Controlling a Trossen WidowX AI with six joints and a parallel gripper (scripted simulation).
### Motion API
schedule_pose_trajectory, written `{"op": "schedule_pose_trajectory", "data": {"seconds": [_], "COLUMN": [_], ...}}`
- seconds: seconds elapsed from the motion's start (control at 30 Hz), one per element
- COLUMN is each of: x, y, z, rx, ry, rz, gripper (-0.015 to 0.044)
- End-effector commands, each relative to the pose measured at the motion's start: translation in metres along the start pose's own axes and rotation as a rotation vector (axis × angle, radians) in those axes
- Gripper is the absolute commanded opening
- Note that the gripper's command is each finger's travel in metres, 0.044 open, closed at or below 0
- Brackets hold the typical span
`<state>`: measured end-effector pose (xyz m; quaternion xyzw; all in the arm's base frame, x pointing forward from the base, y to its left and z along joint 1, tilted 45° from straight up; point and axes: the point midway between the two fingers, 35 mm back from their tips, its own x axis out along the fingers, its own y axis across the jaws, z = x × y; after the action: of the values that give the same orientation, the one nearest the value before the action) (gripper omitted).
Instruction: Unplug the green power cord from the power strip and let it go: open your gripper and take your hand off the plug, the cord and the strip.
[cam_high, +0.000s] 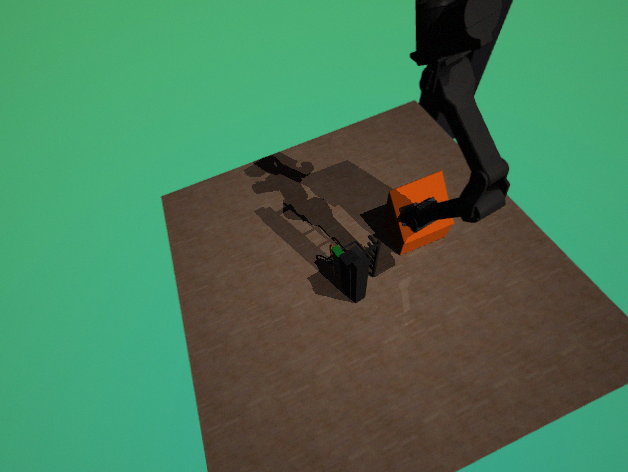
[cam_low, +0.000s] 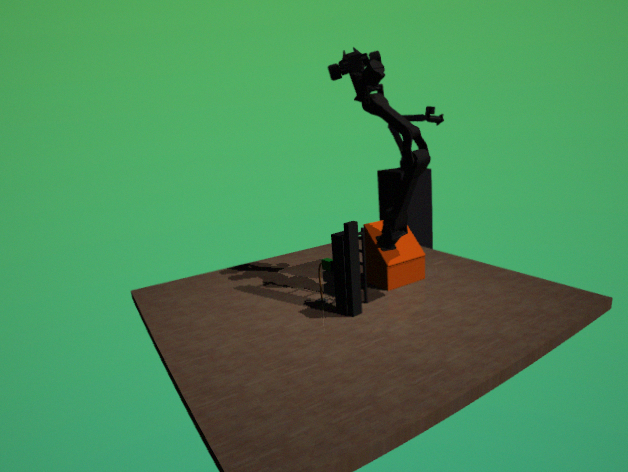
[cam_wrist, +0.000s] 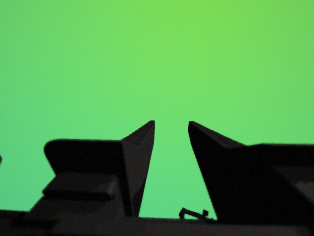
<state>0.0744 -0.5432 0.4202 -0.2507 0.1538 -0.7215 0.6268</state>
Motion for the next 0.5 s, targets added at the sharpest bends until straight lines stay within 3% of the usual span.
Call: {"op": "schedule_pose_trajectory", "data": {"seconds": [0.0, 0.23, 0.47], "x": [-0.010, -0.055, -0.128], "y": [0.061, 0.174, 0.268], "z": [-0.011, -0.033, -0.059], "rx": [0.060, 0.175, 0.271], "ry": [0.047, 0.189, 0.403], "rz": [0.182, 0.529, 0.843], "gripper": [0.0160, 0.0160, 0.0160]}}
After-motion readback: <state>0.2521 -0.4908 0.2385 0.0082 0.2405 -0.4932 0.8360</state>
